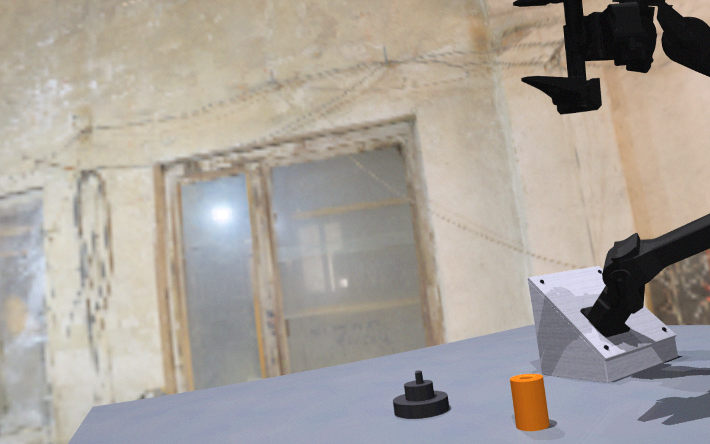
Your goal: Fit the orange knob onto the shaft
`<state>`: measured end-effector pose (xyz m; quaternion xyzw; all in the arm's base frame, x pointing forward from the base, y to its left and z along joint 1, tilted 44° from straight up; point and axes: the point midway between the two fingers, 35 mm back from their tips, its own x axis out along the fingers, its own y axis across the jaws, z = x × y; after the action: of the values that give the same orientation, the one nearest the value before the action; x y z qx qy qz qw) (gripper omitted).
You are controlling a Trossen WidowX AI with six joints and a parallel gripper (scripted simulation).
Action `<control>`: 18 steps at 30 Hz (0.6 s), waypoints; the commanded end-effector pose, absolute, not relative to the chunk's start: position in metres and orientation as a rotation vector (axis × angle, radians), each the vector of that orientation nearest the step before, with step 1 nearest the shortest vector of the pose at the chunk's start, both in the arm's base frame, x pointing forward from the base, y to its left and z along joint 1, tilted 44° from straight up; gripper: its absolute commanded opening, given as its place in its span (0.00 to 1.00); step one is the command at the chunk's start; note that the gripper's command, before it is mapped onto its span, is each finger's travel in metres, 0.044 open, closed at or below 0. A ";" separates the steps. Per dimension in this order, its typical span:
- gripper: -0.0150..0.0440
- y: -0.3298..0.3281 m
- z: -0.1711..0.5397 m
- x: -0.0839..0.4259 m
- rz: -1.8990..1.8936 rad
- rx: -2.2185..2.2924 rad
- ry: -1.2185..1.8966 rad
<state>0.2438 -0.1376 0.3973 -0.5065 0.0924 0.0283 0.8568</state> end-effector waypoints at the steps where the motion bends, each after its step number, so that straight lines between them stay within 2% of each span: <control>1: 1.00 -0.131 0.338 0.276 0.226 -0.699 0.312; 10: 1.00 -0.079 0.225 0.307 0.499 -0.058 0.703; 18: 1.00 0.002 0.132 0.282 0.636 0.487 1.331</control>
<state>0.2985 -0.0294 0.1625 0.1430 0.4997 0.2853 0.8052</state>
